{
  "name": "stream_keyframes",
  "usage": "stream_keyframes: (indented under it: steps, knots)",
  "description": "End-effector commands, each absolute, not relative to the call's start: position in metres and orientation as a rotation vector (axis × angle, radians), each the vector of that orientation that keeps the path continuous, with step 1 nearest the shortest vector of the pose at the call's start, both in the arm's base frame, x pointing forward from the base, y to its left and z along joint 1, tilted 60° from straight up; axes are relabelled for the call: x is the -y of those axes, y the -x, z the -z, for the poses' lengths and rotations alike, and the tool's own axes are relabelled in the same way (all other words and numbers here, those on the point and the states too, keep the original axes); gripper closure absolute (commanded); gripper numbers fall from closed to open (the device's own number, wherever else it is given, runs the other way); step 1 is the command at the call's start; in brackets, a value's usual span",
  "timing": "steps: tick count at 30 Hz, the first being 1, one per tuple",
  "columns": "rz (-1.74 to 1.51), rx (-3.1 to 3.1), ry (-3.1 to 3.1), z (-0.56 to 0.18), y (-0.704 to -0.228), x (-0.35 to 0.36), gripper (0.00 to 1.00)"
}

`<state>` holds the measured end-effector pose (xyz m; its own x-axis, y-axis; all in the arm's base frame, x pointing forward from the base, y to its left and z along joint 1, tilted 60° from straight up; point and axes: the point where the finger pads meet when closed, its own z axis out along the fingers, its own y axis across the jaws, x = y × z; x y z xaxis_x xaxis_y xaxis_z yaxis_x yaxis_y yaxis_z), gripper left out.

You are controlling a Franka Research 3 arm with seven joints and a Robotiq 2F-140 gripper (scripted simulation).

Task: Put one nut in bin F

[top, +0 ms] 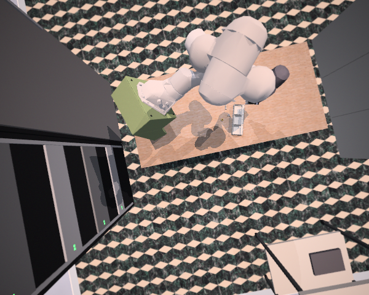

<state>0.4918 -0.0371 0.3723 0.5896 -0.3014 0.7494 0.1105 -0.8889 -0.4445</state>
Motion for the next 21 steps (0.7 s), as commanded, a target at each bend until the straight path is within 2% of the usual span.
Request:
stream_keyframes:
  steps: [1, 8, 9, 21]
  knots:
    - [1.24, -0.109, 2.394, -0.37, -0.491, 0.038, 0.95]
    - [1.24, -0.109, 2.394, -0.37, -0.491, 0.038, 0.95]
    - [1.217, -0.168, 2.376, -0.361, -0.492, 0.038, 0.81]
    - [1.009, -0.513, 2.264, -0.27, -0.503, 0.036, 0.81]
